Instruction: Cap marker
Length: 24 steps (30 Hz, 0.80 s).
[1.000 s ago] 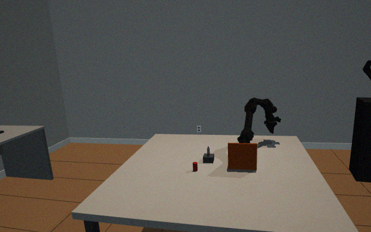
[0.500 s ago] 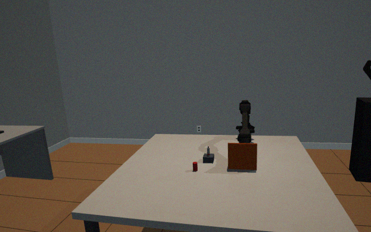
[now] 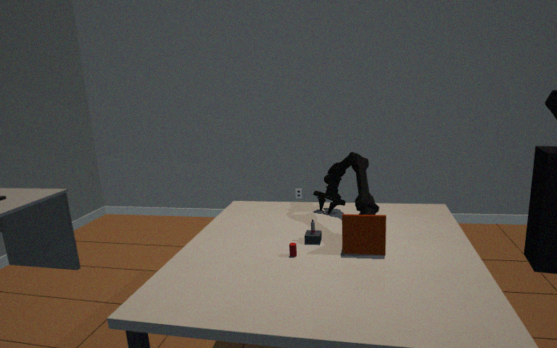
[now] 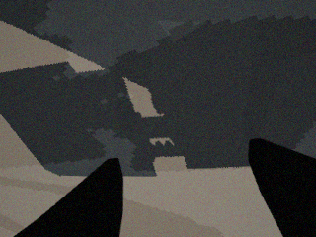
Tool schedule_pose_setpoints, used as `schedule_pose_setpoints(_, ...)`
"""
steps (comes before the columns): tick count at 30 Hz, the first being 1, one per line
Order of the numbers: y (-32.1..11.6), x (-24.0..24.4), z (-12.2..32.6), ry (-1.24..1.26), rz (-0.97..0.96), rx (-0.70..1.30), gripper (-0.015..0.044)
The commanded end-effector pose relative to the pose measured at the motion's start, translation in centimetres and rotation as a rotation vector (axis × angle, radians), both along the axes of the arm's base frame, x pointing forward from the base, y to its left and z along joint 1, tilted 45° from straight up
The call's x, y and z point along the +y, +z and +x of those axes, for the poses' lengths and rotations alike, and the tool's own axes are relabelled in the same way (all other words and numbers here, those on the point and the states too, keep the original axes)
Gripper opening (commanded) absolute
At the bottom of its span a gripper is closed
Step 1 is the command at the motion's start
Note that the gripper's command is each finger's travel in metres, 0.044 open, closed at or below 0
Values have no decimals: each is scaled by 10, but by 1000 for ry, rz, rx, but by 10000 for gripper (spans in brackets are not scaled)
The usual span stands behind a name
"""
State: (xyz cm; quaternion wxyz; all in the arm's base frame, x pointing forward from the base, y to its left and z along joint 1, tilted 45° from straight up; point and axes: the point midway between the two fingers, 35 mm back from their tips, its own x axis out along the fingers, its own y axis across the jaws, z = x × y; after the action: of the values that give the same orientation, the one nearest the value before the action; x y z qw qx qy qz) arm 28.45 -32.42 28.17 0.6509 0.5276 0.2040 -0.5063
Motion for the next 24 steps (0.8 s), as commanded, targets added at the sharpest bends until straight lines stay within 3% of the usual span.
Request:
schedule_pose_setpoints(1, -30, 32, 37, 58, 49, 56, 252)
schedule_pose_setpoints(13, -148, 188, 122, 179, 139, 341, 252)
schedule_pose_setpoints(24, -246, 355, 111, 319, -20, 588, 252)
